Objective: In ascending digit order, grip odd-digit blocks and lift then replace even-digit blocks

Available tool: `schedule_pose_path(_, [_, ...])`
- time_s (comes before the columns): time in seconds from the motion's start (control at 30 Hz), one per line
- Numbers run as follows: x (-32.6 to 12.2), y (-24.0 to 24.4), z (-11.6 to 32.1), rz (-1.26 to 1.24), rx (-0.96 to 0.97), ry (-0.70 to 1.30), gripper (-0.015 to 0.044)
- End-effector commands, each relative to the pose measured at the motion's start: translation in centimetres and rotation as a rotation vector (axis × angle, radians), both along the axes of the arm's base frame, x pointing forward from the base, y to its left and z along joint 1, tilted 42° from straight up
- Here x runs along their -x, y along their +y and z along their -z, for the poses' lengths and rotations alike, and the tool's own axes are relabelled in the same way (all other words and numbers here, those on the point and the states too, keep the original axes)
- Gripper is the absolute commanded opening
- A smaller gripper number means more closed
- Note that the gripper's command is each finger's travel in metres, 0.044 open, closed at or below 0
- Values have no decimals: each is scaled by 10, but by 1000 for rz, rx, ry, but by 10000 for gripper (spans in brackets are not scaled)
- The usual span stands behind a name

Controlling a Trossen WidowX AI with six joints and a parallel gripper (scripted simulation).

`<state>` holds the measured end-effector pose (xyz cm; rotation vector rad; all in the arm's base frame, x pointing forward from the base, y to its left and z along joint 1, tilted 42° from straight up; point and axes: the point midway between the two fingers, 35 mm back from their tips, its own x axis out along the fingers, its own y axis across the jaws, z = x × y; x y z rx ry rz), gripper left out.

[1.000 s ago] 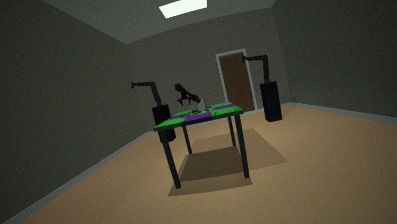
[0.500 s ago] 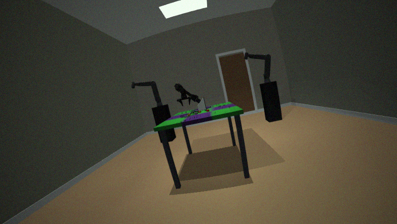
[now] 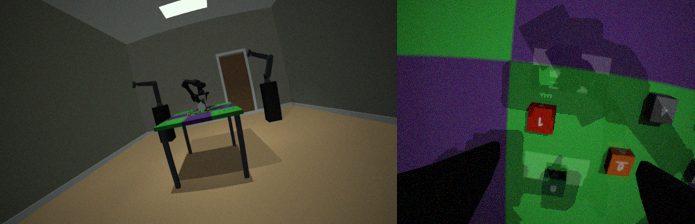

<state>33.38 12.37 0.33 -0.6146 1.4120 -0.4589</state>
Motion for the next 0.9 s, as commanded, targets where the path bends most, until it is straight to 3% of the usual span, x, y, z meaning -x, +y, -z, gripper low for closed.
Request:
schedule_pose_path(0.0, [27, 25, 34, 12, 20, 9, 400])
schedule_pose_path(0.23, [26, 22, 37, 12, 20, 9, 400])
schedule_pose_path(0.4, [18, -27, 93, 12, 23, 8, 400])
schedule_pose_path(0.87, [17, -37, 104, 12, 23, 7, 400])
